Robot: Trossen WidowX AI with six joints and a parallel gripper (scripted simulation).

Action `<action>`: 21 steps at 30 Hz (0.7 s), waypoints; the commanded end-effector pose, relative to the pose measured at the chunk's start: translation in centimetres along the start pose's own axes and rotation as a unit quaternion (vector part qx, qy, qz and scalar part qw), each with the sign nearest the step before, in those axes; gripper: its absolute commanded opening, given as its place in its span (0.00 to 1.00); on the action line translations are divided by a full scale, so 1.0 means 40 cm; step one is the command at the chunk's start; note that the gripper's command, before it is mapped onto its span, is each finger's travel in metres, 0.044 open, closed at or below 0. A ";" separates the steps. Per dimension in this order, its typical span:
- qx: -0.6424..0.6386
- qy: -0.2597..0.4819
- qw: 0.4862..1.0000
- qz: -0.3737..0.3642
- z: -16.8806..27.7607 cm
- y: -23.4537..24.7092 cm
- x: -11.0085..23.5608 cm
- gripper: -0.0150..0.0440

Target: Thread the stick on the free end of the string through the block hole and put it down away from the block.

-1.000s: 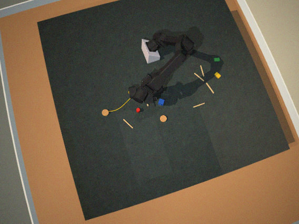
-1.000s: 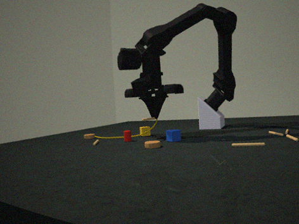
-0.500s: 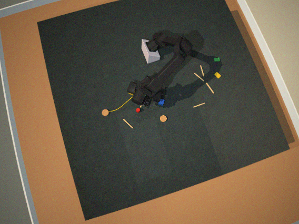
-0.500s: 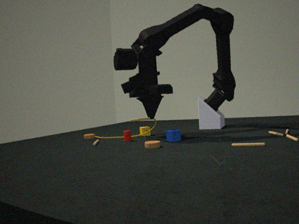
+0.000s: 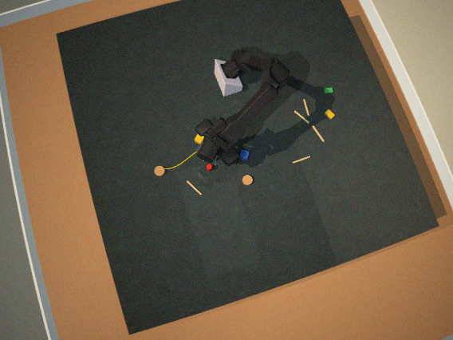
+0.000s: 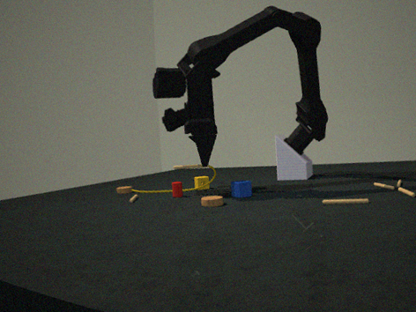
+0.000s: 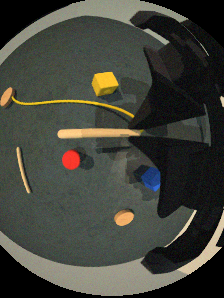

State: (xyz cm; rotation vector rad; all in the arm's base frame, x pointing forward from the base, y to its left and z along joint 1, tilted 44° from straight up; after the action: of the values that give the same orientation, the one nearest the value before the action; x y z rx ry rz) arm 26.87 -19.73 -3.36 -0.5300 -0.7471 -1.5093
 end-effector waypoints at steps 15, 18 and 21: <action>-0.325 -0.002 0.946 0.001 -0.037 0.017 -0.002 0.25; -0.374 -0.002 0.927 0.000 -0.042 0.020 -0.002 0.25; -0.422 -0.002 0.906 0.000 -0.048 0.022 -0.003 0.25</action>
State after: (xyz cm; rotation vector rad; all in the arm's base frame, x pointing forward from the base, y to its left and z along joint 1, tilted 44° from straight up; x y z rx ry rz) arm 27.77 -20.74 -4.33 -1.0705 -0.1637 -1.7698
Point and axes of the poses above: the point midway between the two fingers, 35 mm back from their tips, its own x axis back along the fingers, its own y axis across the jaws, z = x × y, the point moved 8 cm from there along x, back along the fingers, and after that the axes turned 12 degrees about -x, right-handed, at the moved point
